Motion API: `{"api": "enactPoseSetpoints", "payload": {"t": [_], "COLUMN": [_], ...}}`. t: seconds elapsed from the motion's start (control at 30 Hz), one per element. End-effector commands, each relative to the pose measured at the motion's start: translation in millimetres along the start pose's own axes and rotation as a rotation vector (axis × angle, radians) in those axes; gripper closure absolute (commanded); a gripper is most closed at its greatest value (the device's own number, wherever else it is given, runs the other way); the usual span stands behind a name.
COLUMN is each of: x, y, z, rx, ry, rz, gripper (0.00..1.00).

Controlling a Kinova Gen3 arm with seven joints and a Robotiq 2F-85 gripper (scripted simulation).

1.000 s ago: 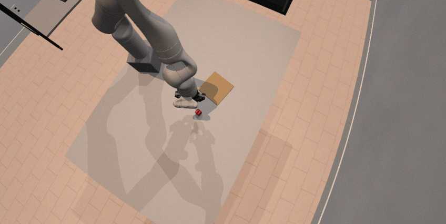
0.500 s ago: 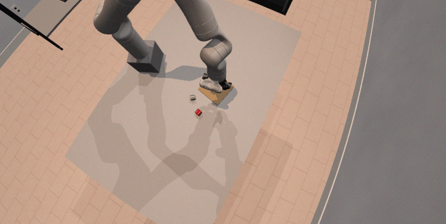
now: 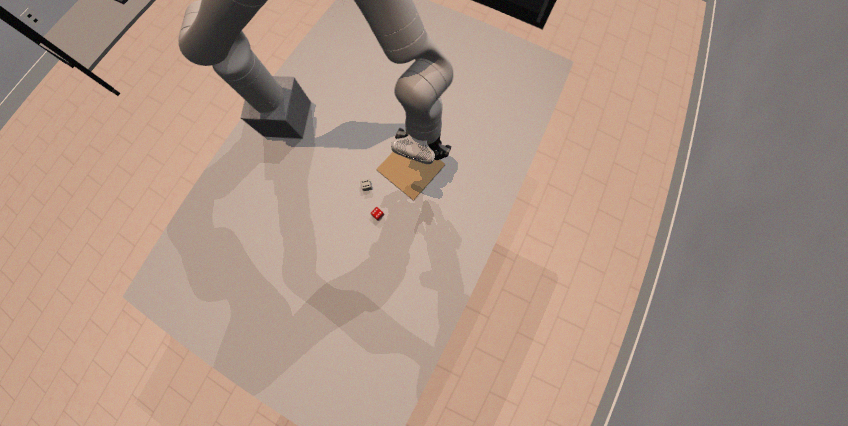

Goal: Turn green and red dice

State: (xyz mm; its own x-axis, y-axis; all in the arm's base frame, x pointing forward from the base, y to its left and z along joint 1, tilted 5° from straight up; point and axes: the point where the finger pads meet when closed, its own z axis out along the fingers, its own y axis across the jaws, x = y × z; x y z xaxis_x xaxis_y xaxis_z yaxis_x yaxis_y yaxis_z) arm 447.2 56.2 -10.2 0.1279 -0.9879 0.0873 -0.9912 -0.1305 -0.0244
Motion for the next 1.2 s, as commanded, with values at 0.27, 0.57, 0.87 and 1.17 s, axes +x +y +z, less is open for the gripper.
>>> {"api": "enactPoseSetpoints", "payload": {"t": [0.27,0.57,0.87,1.17], "x": [-1,-1,-1,-1], "y": [-1,-1,-1,-2], "z": [0,19,50,87], "rx": [0.002,0.001,0.001,0.001], "ry": [0.000,-0.001,-0.001,-0.001], "rz": [-0.001,0.000,0.000,0.000], "gripper": [0.79,0.79,0.79,0.79]}}
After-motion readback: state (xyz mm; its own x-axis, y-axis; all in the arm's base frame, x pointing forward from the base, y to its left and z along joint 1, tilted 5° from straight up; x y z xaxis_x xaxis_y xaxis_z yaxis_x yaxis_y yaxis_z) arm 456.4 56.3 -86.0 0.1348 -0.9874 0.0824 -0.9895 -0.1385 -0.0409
